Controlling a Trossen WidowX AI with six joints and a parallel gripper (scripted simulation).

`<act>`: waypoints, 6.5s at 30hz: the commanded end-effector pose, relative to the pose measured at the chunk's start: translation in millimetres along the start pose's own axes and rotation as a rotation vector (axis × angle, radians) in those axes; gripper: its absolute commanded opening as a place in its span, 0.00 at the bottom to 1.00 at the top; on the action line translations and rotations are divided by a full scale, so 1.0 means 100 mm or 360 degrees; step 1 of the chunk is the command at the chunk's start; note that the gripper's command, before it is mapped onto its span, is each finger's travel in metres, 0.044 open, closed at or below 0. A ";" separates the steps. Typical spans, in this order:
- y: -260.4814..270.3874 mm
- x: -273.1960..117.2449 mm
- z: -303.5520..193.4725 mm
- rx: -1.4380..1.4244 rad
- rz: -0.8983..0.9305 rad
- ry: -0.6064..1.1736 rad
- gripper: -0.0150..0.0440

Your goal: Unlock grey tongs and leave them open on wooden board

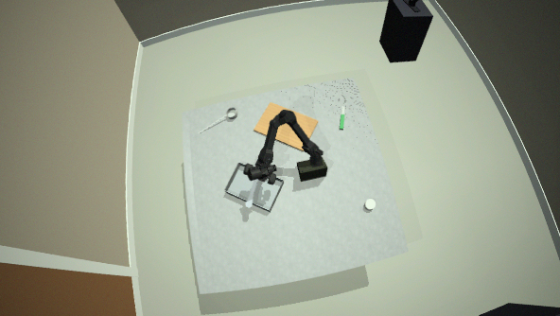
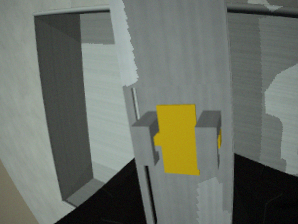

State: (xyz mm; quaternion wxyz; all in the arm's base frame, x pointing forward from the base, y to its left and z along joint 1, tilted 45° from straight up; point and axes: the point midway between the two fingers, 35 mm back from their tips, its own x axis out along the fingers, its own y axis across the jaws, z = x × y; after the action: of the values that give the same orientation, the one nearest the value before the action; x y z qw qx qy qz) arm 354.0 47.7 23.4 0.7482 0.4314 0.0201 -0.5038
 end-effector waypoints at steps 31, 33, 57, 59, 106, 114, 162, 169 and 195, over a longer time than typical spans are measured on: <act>0.00 0.04 0.00 0.0007 -0.0668 0.0023 0.00; 0.00 0.03 0.01 0.0011 -0.0724 0.0015 0.00; 0.17 0.17 0.48 -0.0336 -0.0822 0.0109 0.00; 0.19 0.20 0.56 -0.0400 -0.0821 0.0129 0.00; 0.33 0.50 2.40 -0.1690 -0.0746 0.0469 0.00; 0.27 0.49 2.74 -0.1914 -0.0707 0.0558 0.00; -0.18 0.09 4.08 -0.2841 -0.0393 0.0734 0.00; -0.20 0.00 4.09 -0.2730 -0.0099 0.0662 0.00; 0.13 -0.74 4.19 -0.2613 0.0815 -0.0066 0.00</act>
State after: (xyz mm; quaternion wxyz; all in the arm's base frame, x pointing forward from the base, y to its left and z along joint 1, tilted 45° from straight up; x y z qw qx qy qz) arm 159.7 -184.7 319.7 0.9093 -0.2434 0.2958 -0.1625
